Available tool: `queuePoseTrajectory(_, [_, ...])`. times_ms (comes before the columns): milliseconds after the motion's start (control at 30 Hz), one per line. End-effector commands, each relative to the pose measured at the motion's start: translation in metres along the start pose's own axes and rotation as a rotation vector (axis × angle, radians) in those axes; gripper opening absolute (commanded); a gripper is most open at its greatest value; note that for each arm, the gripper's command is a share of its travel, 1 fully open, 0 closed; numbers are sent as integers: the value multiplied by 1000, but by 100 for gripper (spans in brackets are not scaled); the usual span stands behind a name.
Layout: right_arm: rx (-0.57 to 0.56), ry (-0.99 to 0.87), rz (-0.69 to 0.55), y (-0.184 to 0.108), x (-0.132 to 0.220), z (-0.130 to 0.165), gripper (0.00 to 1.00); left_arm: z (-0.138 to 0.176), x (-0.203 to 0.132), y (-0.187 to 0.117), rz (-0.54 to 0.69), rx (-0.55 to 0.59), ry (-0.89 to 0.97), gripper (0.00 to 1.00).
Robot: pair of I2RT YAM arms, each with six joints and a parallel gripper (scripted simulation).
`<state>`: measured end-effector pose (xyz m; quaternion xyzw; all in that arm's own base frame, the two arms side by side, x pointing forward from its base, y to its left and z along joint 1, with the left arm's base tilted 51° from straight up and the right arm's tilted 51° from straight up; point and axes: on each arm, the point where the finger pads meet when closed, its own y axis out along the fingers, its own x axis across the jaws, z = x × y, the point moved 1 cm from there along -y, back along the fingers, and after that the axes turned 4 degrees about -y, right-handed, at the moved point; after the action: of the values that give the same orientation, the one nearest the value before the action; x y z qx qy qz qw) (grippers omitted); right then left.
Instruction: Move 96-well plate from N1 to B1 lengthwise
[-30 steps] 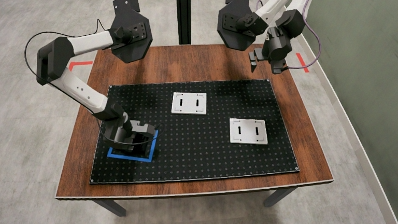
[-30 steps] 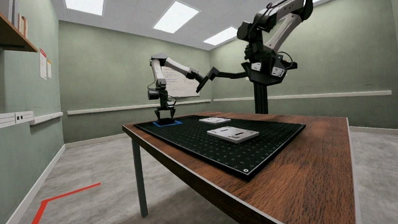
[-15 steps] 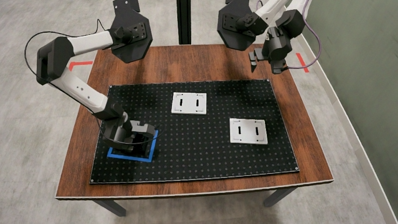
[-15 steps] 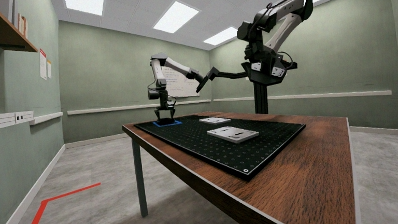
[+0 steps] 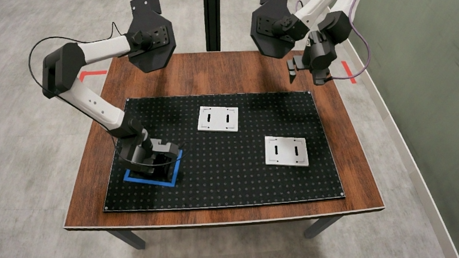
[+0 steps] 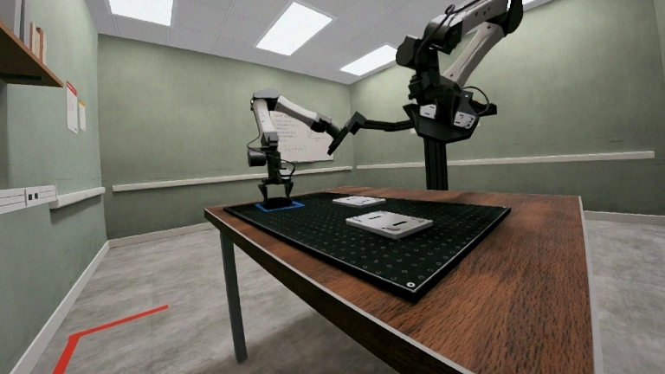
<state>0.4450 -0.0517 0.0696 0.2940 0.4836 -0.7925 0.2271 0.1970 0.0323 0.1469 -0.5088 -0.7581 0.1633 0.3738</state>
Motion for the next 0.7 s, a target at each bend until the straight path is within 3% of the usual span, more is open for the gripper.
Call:
queuePoseTrajectory(0, [-6,-4,2,3,3,1,0,-1,1,-1,3,1,5,100])
queuePoseTrajectory(600, [-6,-4,3,7,3,0,0,-1,1,-1,3,1,5,100])
queuePoseTrajectory(667, [-11,6,38,-2,-10,1,0,-1,1,-1,3,1,5,100])
